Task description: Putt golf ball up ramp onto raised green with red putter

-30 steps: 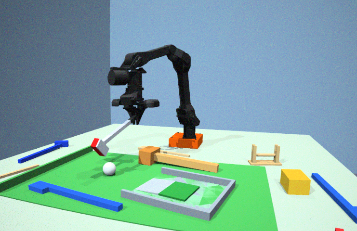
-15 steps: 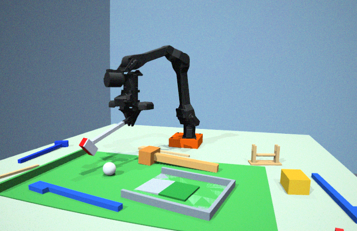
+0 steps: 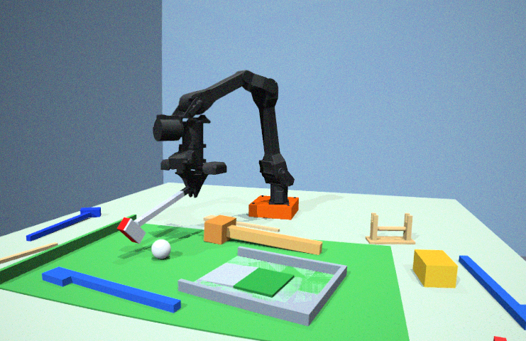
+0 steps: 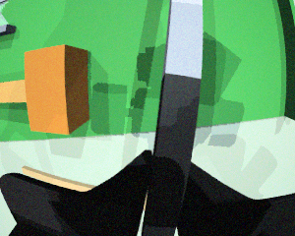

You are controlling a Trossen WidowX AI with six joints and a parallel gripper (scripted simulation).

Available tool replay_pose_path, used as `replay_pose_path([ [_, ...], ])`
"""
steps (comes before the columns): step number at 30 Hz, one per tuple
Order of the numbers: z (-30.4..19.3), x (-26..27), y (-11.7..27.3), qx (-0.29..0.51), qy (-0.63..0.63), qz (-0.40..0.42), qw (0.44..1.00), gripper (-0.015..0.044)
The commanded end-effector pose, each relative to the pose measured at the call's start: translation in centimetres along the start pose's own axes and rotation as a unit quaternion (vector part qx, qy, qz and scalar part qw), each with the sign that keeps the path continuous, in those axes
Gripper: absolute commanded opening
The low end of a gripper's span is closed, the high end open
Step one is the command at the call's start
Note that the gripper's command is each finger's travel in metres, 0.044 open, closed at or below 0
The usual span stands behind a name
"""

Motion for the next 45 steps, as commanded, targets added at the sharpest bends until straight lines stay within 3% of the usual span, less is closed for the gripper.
replay_pose_path([
  [1, -0.1, 0.0, -0.7, 0.001, -0.002, 0.000, 1.000, 0.0000],
  [22, 0.0, -0.1, -1.9, 0.001, 0.000, 0.000, 1.000, 0.0000],
  [31, 0.7, -2.9, -2.2, 0.000, -0.002, -0.002, 1.000, 0.0000],
  [45, 0.4, -1.8, -2.4, 0.004, 0.000, 0.001, 1.000, 0.0000],
])
Point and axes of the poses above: the point midway between the two fingers, 35 mm back from their tips, its own y axis back along the fingers, its own x axis across the jaws, z = x × y, the point moved 8 cm from there along y, back along the fingers, and after that the axes turned 15 degrees about -y, right-handed, at the moved point
